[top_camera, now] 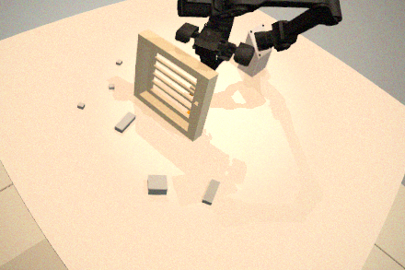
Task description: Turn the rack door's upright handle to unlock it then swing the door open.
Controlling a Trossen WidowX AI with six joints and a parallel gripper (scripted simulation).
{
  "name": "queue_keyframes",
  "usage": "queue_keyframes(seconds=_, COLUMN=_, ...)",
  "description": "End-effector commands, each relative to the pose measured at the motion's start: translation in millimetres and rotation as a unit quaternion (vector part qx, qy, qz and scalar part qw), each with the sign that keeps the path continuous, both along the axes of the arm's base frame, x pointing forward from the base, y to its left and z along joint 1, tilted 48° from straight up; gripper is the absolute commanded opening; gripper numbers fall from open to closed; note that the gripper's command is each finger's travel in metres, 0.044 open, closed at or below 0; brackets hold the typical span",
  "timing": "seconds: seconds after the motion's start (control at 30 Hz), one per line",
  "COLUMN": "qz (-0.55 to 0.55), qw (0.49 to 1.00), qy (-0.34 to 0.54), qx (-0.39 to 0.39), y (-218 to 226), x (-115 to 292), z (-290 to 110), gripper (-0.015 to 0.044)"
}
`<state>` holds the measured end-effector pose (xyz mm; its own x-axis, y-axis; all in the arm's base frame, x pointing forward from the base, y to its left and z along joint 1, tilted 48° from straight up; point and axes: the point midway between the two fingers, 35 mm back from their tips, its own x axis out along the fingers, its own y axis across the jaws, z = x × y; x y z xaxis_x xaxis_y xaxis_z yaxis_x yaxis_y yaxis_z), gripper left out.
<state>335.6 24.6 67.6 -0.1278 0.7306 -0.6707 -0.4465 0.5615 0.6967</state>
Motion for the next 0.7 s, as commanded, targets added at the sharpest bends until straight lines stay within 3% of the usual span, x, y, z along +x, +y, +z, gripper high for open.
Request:
queue_keyframes(seconds=0.0, qz=0.065, qw=0.995, qy=-0.069, qx=0.013, y=0.4, x=-0.7, z=-0.5, gripper=0.0012)
queue_keyframes(seconds=0.33, qz=0.226, qw=0.942, qy=-0.244, qx=0.044, y=0.4, x=-0.7, z=-0.5, gripper=0.0012)
queue_keyframes(seconds=0.67, qz=0.373, qw=0.832, qy=-0.405, qx=0.072, y=0.3, x=-0.7, z=-0.6, gripper=0.0012)
